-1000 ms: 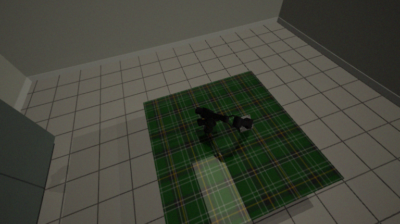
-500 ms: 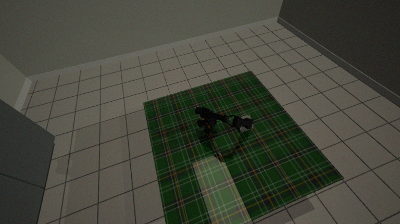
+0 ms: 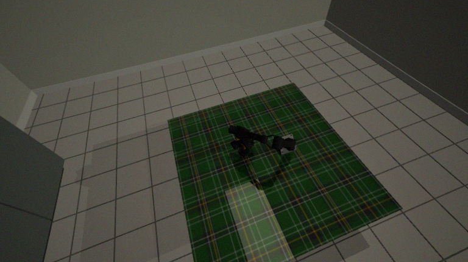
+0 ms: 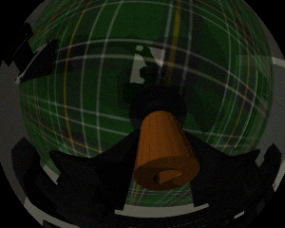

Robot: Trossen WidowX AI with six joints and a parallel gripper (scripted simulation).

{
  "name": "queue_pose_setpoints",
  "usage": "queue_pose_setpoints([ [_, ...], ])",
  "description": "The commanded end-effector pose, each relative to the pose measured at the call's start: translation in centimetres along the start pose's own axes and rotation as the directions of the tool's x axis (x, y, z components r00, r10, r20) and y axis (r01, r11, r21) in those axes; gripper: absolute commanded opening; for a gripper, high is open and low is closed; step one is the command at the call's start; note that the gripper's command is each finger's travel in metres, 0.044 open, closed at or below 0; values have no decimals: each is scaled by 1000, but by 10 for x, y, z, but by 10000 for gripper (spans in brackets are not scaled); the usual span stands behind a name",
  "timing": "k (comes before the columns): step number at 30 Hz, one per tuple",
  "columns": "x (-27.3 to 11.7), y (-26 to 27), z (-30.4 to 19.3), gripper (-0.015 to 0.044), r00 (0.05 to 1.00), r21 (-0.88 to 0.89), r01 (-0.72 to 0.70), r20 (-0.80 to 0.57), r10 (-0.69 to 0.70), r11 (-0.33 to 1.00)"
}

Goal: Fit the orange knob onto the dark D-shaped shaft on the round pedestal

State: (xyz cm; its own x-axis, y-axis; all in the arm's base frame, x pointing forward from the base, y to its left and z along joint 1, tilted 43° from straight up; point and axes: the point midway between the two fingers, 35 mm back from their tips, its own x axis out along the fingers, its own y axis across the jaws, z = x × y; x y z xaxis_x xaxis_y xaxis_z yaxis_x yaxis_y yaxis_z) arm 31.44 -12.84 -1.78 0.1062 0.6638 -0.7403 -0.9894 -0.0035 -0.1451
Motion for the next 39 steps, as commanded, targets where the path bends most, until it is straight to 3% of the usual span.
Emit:
queue_pose_setpoints([
  [1,0,-1,0,0,1000,-3,4,-1,-4,1000],
  [14,-4,-1,-2,0,1000,-13,4,-1,-4,1000],
  [21,-5,-3,-2,0,1000,-211,3,-1,-4,977],
  [39,1,-1,-1,0,1000,-211,3,-1,-4,977],
])
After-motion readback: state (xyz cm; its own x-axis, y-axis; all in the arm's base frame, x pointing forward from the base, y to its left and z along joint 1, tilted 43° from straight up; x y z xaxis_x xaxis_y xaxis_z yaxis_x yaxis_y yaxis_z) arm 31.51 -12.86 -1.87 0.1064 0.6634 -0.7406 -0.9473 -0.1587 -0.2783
